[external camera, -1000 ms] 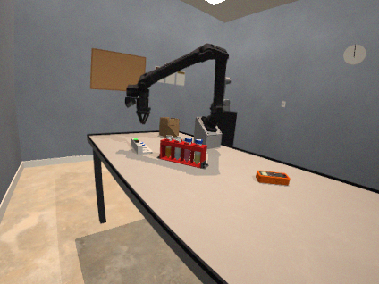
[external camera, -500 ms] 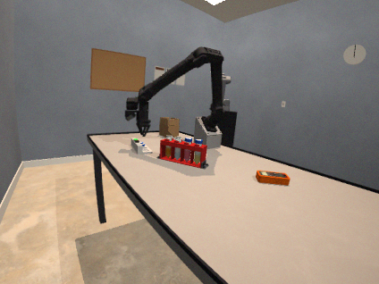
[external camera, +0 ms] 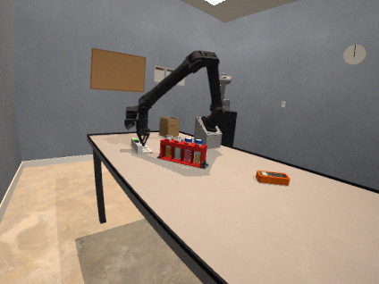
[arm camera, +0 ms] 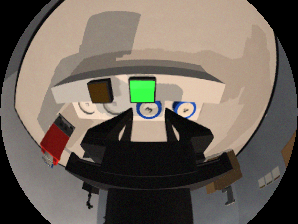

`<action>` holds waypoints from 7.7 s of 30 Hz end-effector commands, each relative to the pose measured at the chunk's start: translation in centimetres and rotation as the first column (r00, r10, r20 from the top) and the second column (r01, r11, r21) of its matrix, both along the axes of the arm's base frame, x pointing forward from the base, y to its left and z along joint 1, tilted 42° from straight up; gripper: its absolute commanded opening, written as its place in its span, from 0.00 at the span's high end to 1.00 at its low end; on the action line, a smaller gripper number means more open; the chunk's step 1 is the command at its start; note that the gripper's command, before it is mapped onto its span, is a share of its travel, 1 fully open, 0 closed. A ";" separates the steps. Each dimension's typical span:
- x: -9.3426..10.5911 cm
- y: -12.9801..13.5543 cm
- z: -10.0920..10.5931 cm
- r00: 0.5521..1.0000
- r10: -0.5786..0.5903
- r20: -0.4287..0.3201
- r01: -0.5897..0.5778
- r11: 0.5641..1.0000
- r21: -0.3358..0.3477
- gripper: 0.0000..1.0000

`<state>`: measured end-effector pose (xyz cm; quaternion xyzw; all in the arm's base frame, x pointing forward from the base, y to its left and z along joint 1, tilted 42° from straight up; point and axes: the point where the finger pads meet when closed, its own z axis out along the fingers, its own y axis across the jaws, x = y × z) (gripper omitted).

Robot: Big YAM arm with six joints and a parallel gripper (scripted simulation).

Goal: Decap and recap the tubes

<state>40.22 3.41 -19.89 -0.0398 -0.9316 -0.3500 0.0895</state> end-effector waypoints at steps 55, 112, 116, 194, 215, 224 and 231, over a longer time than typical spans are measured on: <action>1.0 0.2 -0.4 0.999 -0.022 0.023 0.022 1.000 -0.006 1.00; -0.3 -1.0 17.1 0.562 0.570 0.599 -0.646 0.755 -0.112 1.00; -1.1 1.3 19.3 0.557 0.571 0.602 -0.648 0.753 -0.114 1.00; -3.4 14.0 29.1 0.580 0.551 0.600 -0.623 0.775 -0.109 1.00; -4.8 14.7 27.8 0.584 0.557 0.590 -0.631 0.769 -0.101 1.00; -5.0 14.5 28.1 0.578 0.555 0.597 -0.629 0.770 -0.107 1.00; -5.0 14.3 28.4 0.573 0.554 0.604 -0.627 0.771 -0.112 1.00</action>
